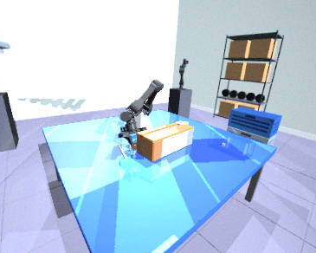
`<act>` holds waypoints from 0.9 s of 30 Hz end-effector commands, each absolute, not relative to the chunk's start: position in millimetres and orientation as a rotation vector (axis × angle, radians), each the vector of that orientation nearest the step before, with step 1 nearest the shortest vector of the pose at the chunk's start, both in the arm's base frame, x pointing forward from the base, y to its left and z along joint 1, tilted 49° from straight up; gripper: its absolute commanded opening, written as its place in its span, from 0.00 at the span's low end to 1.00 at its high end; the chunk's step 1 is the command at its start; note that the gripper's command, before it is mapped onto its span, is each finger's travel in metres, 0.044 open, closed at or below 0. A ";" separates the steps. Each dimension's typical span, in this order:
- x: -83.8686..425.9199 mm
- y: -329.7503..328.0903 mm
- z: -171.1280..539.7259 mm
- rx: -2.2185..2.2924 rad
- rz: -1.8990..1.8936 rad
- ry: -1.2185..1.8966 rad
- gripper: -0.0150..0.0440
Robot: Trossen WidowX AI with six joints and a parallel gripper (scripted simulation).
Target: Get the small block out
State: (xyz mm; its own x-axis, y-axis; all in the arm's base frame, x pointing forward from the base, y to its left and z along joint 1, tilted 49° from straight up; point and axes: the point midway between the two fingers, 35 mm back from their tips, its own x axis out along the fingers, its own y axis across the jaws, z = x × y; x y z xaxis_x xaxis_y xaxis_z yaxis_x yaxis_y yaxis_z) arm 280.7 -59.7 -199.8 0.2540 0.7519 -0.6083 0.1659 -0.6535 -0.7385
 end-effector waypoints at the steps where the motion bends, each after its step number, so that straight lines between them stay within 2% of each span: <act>1: 279.5 -55.0 -203.3 -1.985 1.407 -0.828 0.74; 10: 276.7 -46.6 -210.6 -1.985 1.405 -0.829 0.74; 18: 276.7 -46.6 -210.6 -1.985 1.405 -0.829 0.38; 20: 276.7 -46.6 -210.6 -1.985 1.405 -0.829 0.36; 23: 278.8 -53.3 -205.5 -1.986 1.407 -0.829 0.25; 27: 283.2 -72.3 -189.6 -1.988 1.411 -0.828 0.25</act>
